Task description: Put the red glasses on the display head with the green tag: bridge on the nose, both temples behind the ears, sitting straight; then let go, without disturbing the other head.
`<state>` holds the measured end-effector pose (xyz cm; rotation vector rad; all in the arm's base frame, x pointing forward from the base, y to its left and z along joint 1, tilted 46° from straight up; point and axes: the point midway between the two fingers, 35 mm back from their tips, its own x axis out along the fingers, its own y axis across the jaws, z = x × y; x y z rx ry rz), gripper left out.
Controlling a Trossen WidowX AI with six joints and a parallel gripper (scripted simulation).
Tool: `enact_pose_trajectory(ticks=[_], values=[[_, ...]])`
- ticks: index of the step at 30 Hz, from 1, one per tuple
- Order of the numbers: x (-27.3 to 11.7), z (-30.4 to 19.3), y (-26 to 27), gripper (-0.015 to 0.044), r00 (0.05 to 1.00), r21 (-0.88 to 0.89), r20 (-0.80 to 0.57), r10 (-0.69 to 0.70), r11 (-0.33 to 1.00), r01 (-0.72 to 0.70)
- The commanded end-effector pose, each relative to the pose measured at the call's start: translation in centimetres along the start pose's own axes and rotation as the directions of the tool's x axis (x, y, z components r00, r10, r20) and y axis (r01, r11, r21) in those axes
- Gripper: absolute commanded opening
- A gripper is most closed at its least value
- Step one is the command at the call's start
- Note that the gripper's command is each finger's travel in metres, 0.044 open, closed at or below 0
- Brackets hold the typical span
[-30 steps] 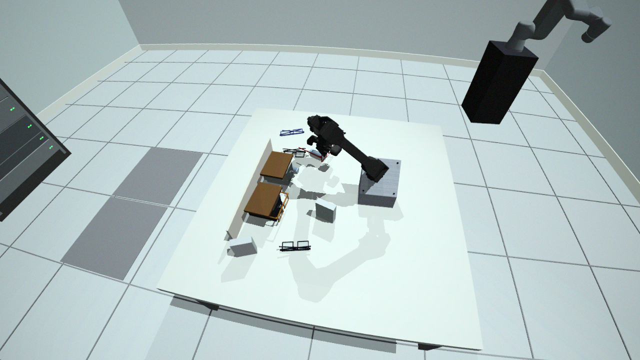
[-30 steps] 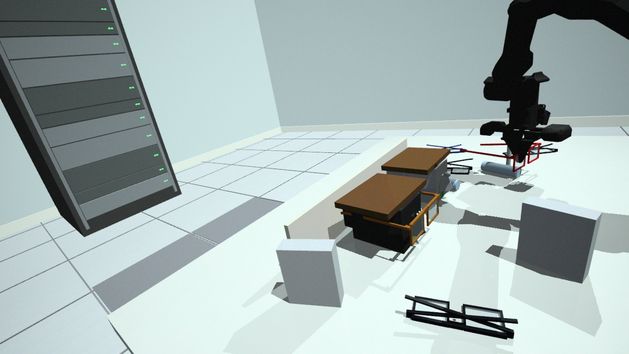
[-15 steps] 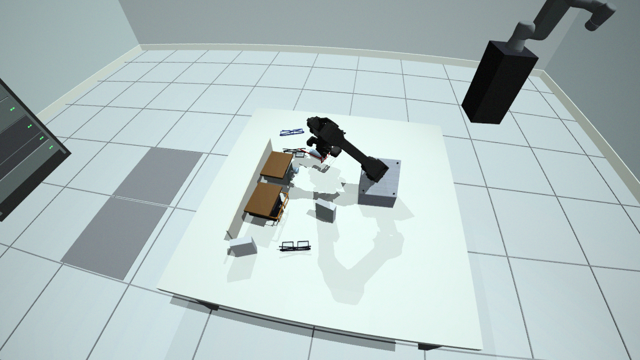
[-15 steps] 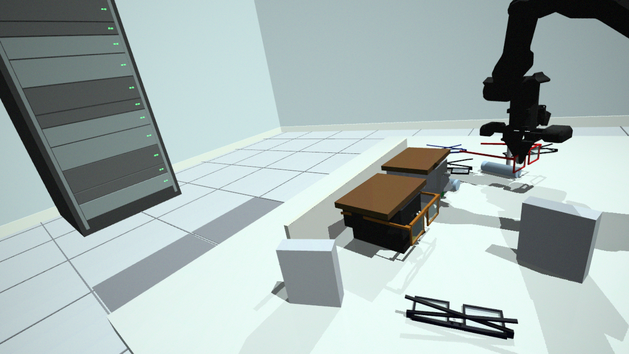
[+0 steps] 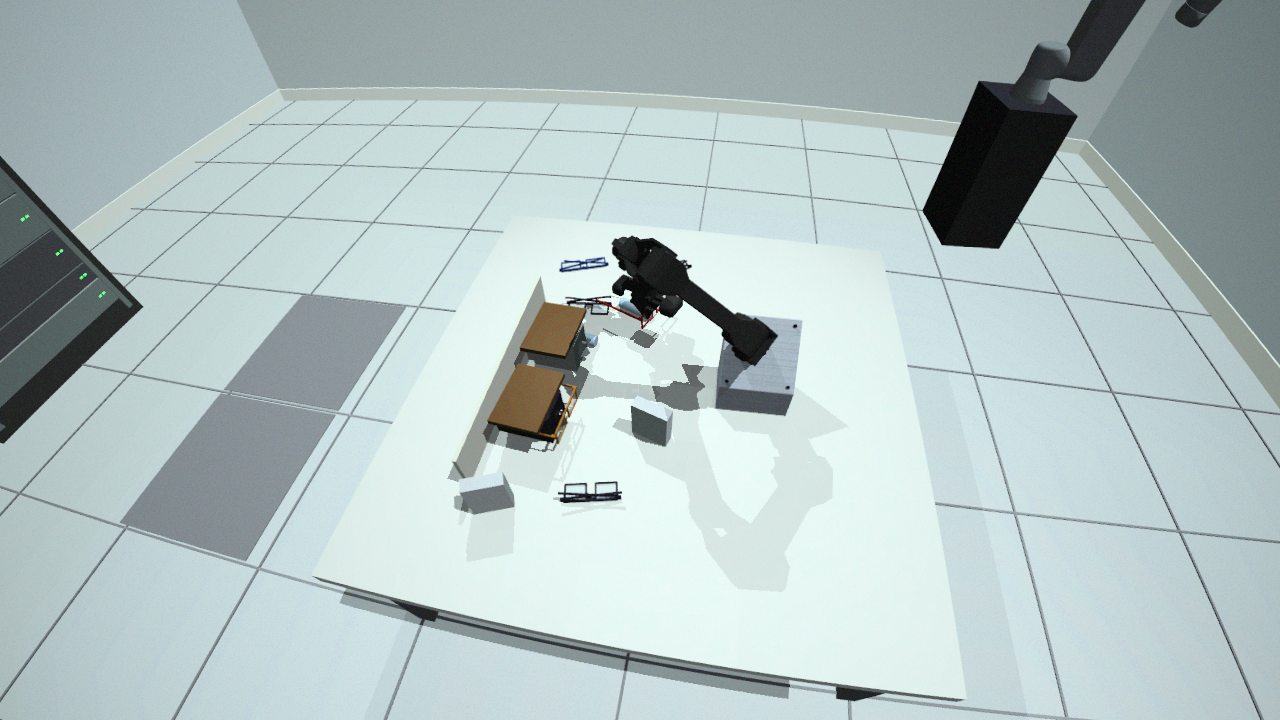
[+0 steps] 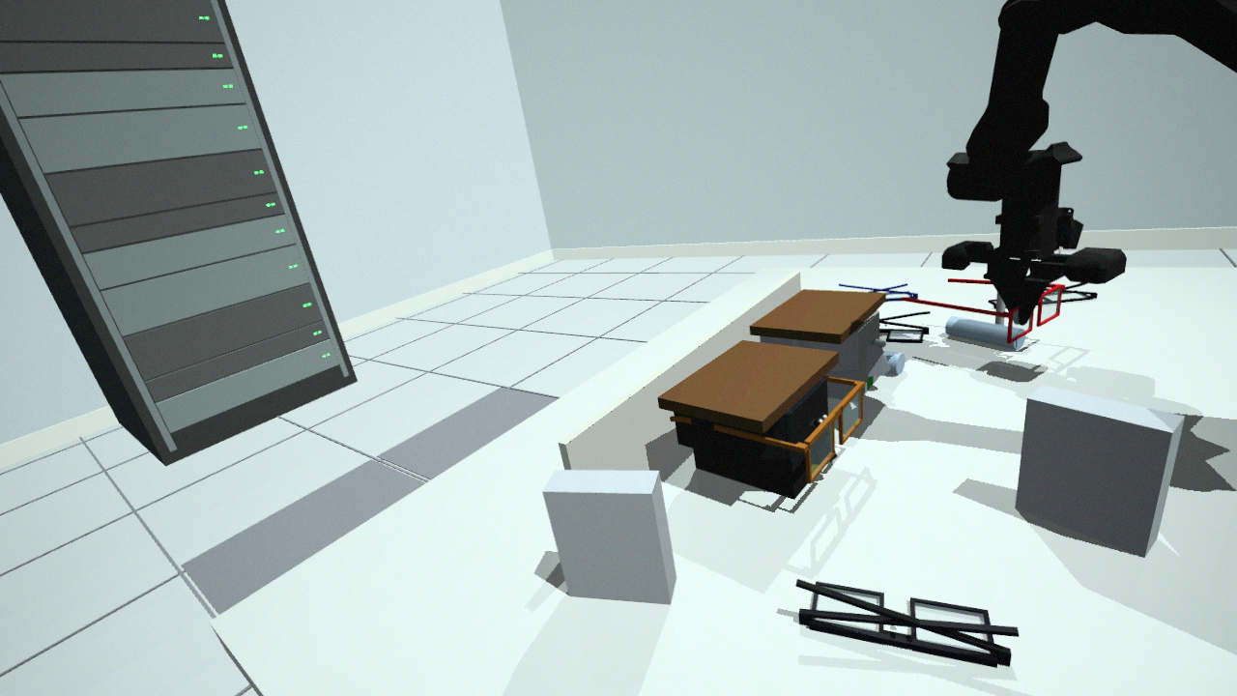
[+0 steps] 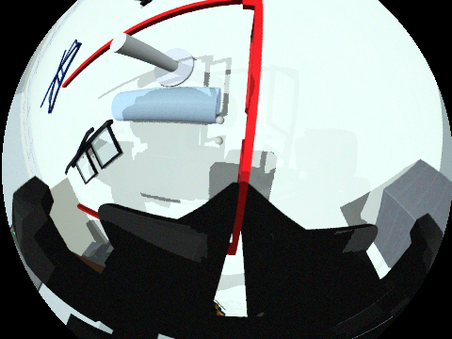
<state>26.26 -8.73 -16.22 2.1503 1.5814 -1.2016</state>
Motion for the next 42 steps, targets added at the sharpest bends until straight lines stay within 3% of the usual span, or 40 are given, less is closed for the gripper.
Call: enact_pose_trajectory(ticks=[1, 42], values=[[-0.21, -0.66, -0.07, 0.0, 1.0, 0.0, -0.006, 0.006, 1.0, -0.006], [-0.2, -1.06, -0.2, 0.0, 1.0, 0.0, -0.006, 0.006, 1.0, -0.006]])
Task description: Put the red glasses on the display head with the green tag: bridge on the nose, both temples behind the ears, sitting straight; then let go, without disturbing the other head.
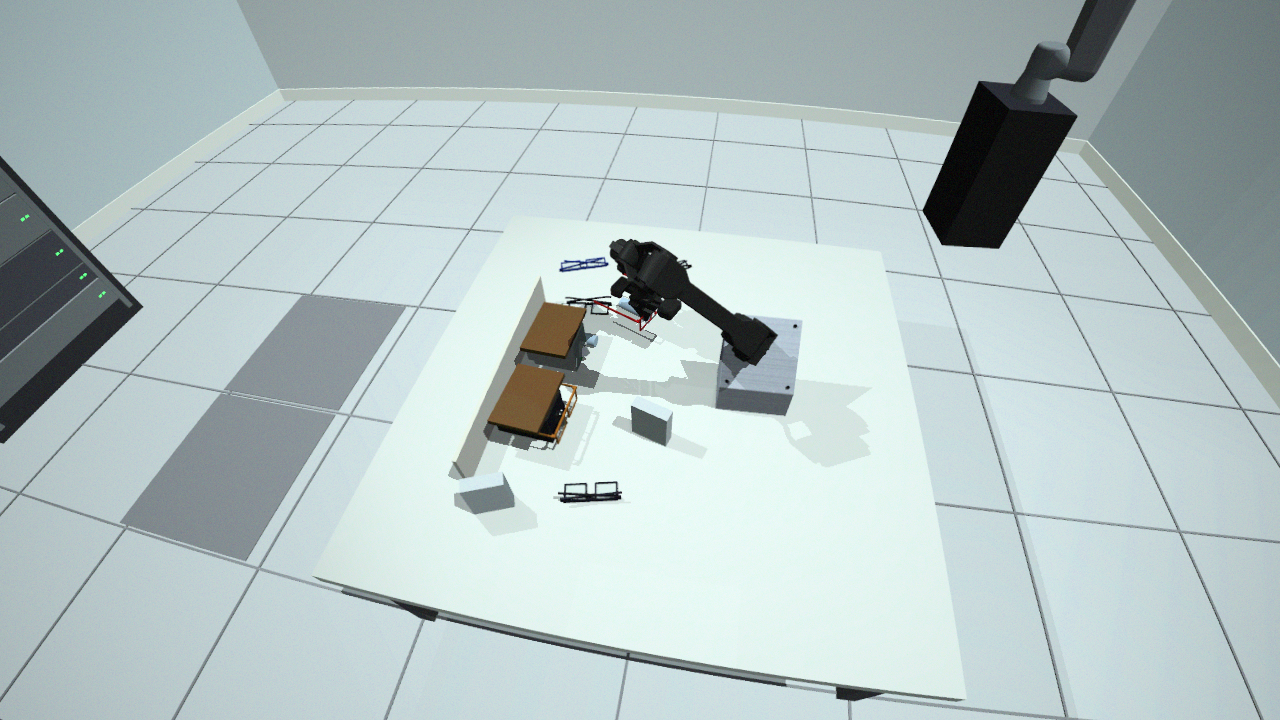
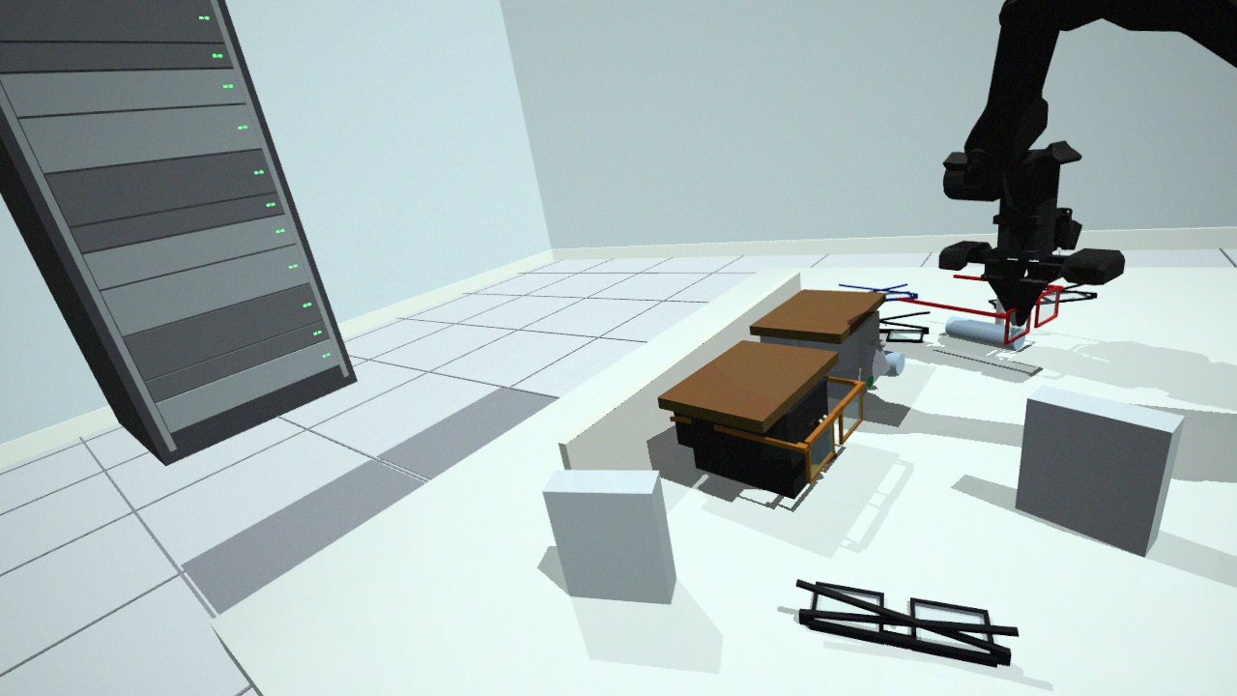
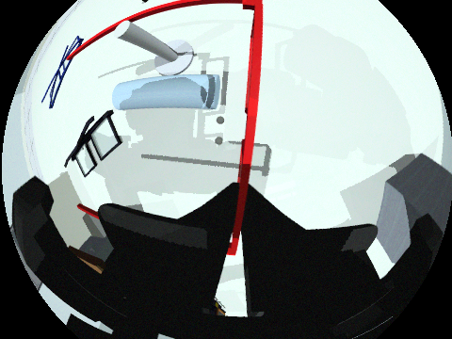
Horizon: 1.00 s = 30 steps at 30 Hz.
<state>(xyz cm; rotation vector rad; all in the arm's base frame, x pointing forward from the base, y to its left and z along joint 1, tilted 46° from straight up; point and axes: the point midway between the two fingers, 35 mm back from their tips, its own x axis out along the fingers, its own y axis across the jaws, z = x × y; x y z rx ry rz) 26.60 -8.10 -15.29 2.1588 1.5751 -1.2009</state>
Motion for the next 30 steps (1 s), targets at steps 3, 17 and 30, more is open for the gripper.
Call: enact_pose_trajectory(ticks=[3, 17, 30], values=[[0.0, 0.3, 0.0, 0.0, 1.0, -0.003, -0.002, 0.0, 1.0, 0.0], [-3.2, 1.1, 0.2, 0.0, 1.0, -0.003, 0.001, 0.002, 1.0, -0.002], [-6.3, 0.5, 0.1, 0.0, 1.0, -0.003, 0.023, -0.002, 1.0, 0.002]])
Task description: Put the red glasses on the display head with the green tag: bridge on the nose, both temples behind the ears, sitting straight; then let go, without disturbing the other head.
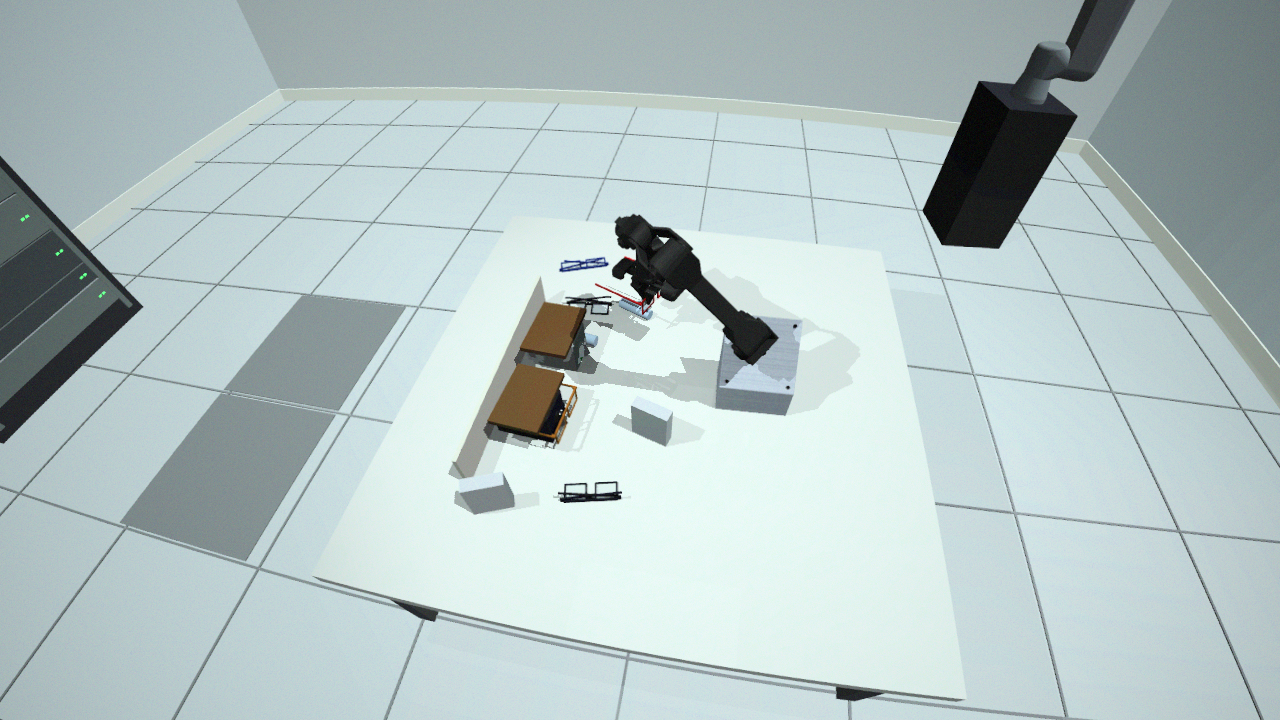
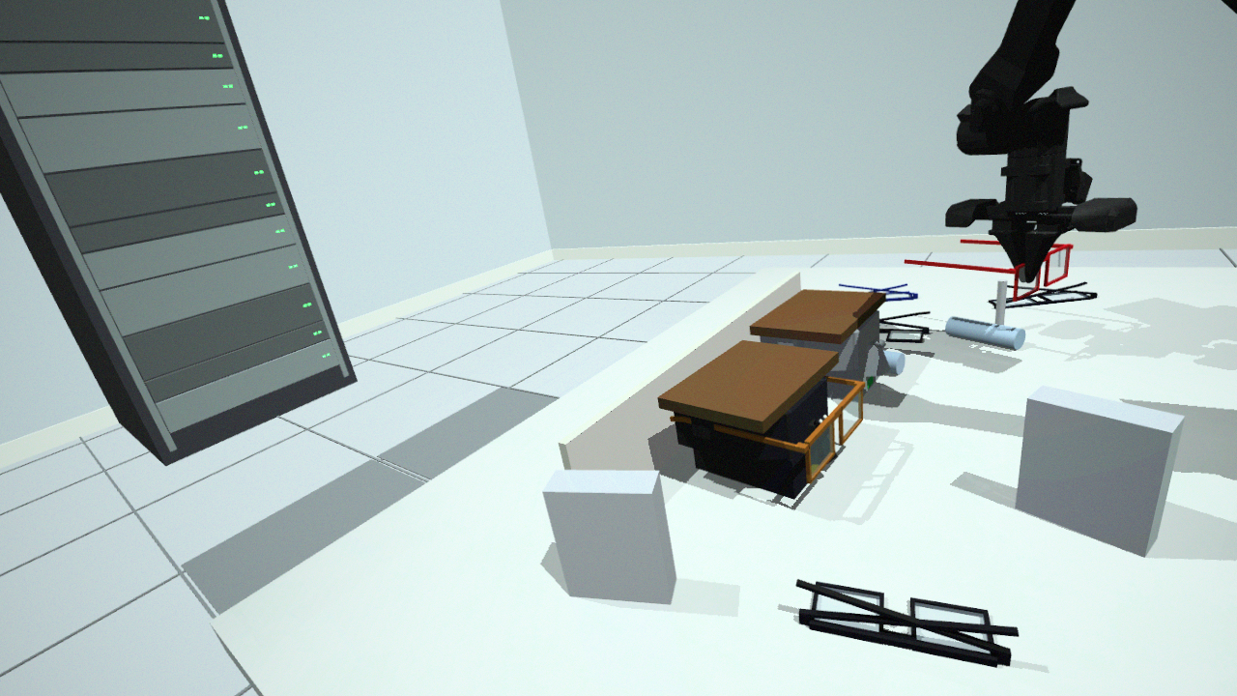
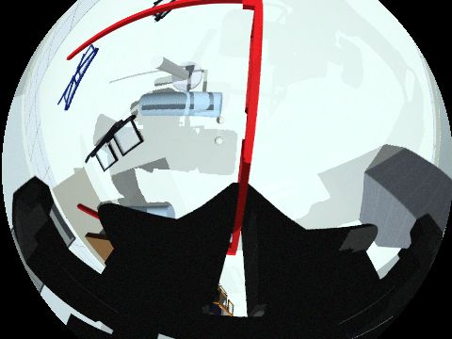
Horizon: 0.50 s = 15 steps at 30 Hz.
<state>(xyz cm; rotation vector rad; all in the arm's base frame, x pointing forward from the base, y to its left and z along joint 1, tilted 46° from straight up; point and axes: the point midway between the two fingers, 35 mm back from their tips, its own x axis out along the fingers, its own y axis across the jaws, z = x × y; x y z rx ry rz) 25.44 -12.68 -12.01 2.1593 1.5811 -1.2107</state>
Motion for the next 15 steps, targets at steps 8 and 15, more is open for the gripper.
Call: enact_pose_trajectory(ticks=[8, 15], values=[[-1.7, -4.0, -0.2, 0.0, 0.993, -0.01, 0.121, 0.001, 1.0, 0.0], [-2.4, -7.0, -0.8, 0.0, 0.979, -0.013, 0.205, 0.012, 1.0, -0.01]])
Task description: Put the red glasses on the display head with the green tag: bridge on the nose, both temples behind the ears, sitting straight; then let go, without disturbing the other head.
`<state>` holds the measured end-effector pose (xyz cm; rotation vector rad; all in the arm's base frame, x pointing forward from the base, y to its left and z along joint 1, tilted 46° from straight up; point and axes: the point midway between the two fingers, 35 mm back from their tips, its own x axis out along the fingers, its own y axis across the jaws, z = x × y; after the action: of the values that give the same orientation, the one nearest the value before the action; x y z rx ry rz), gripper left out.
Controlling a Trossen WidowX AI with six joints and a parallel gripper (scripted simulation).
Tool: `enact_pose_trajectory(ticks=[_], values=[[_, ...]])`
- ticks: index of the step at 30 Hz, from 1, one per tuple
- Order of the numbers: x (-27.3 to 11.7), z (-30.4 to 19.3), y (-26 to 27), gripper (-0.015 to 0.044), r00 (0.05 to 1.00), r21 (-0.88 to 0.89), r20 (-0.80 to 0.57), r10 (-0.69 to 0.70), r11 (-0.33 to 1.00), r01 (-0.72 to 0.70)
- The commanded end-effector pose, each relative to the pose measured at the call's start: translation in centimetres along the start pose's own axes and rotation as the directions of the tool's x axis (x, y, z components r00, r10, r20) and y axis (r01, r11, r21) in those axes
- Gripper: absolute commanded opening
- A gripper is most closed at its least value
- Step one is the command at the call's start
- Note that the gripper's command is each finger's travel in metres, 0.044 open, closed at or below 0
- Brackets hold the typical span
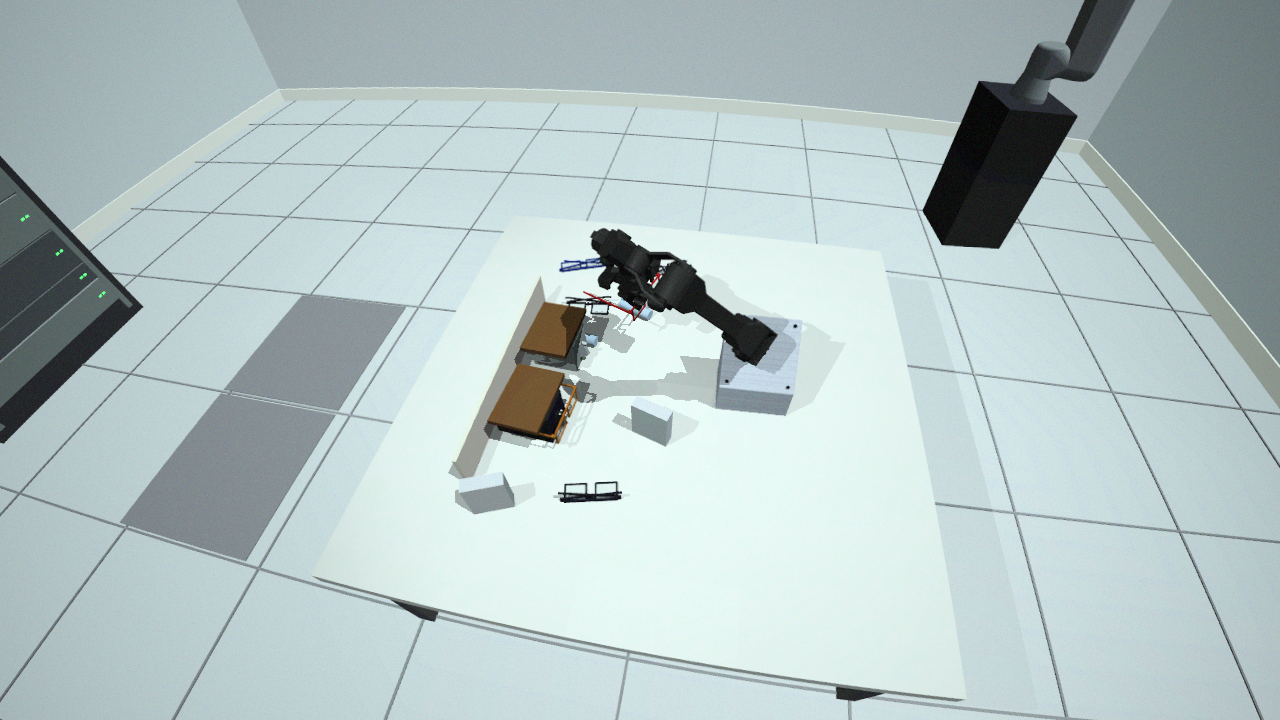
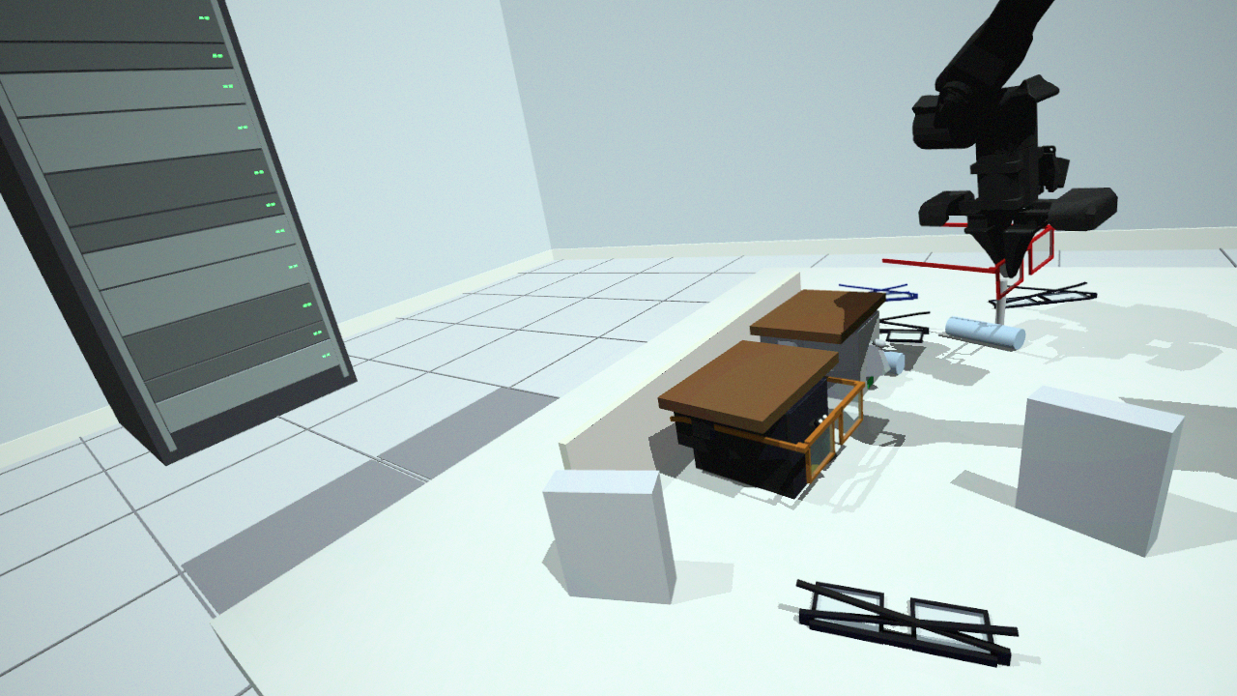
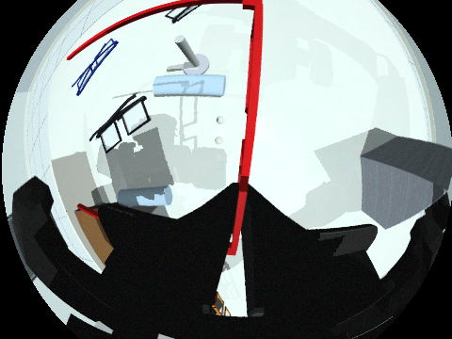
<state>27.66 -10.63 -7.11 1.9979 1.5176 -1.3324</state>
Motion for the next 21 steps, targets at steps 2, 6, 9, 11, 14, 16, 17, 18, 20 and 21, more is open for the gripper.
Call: enact_pose_trajectory(ticks=[2, 6, 9, 11, 14, 16, 17, 18, 20, 21], values=[[-1.1, -2.3, -0.7, 0.0, 0.998, 0.002, 0.069, 0.015, 1.0, -0.015], [-1.7, -3.9, -1.2, 0.0, 0.993, -0.001, 0.113, 0.029, 1.0, -0.029], [-2.1, -5.0, -1.6, 0.0, 0.989, -0.003, 0.144, 0.043, 0.999, -0.043], [-2.4, -5.8, -2.0, 0.0, 0.985, -0.005, 0.164, 0.053, 0.999, -0.053], [-2.7, -7.0, -2.5, 0.0, 0.979, -0.009, 0.192, 0.07, 0.998, -0.069], [-3.0, -7.7, -2.9, 0.0, 0.974, -0.012, 0.209, 0.082, 0.997, -0.081], [-3.1, -8.1, -3.1, 0.0, 0.972, -0.014, 0.217, 0.088, 0.996, -0.088], [-3.2, -8.4, -3.3, 0.0, 0.97, -0.015, 0.225, 0.095, 0.995, -0.094], [-3.4, -9.1, -3.8, 0.0, 0.964, -0.019, 0.241, 0.109, 0.994, -0.108], [-3.5, -9.5, -4.0, 0.0, 0.962, -0.021, 0.248, 0.116, 0.993, -0.115]])
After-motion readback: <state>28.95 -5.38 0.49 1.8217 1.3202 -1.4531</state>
